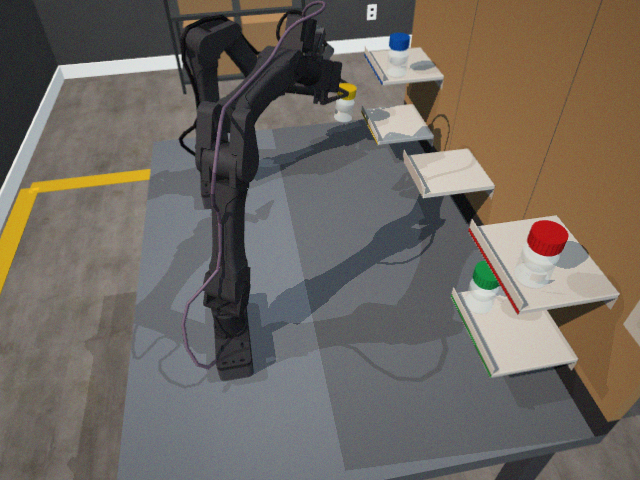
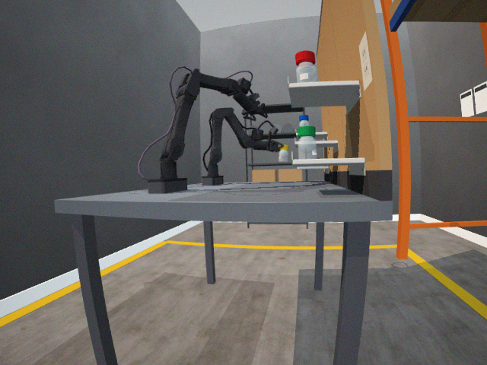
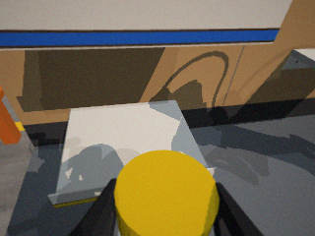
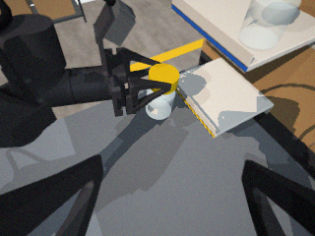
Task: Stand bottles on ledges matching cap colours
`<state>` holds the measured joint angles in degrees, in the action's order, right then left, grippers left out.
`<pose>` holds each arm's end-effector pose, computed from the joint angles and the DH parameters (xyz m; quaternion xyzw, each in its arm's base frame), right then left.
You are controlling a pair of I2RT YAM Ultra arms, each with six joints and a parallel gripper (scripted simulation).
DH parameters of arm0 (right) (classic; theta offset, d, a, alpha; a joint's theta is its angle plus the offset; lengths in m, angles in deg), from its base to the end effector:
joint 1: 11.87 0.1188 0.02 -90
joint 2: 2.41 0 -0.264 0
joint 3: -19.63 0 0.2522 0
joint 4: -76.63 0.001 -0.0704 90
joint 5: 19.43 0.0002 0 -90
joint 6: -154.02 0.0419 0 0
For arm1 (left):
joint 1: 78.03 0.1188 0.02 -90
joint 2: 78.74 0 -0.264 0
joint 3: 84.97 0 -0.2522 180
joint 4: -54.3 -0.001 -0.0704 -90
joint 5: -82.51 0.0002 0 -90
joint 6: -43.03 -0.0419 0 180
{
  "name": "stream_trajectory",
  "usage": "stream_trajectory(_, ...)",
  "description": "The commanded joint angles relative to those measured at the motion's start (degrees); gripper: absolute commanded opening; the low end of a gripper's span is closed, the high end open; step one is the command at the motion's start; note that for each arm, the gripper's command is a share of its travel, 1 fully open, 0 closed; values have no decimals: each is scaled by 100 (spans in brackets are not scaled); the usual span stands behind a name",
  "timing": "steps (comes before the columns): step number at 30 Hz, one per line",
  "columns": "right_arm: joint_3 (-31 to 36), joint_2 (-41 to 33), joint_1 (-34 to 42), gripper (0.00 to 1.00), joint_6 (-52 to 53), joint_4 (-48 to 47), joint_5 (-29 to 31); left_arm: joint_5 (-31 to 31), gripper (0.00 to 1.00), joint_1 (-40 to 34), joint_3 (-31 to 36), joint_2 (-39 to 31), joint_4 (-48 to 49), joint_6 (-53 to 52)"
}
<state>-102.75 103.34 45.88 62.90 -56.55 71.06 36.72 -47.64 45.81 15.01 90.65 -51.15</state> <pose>0.2291 0.3642 0.3884 -0.4241 0.7560 0.2332 0.4407 0.2872 0.1357 0.1909 0.0813 0.7378 -0.0913 0.6638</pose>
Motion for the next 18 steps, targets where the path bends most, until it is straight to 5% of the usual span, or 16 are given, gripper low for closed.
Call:
stream_trajectory(1, -262, -7, -22, 87, 134, -206, 318, 296, 49, 202, -181, 171, 589, -33)
stream_trajectory(9, -287, -41, -16, 87, 129, -194, 330, -82, 49, 193, -94, 182, 826, 164)
stream_trajectory(18, -245, -28, -16, 87, 127, -186, 331, -2501, 49, -702, 922, -488, 1448, 536)
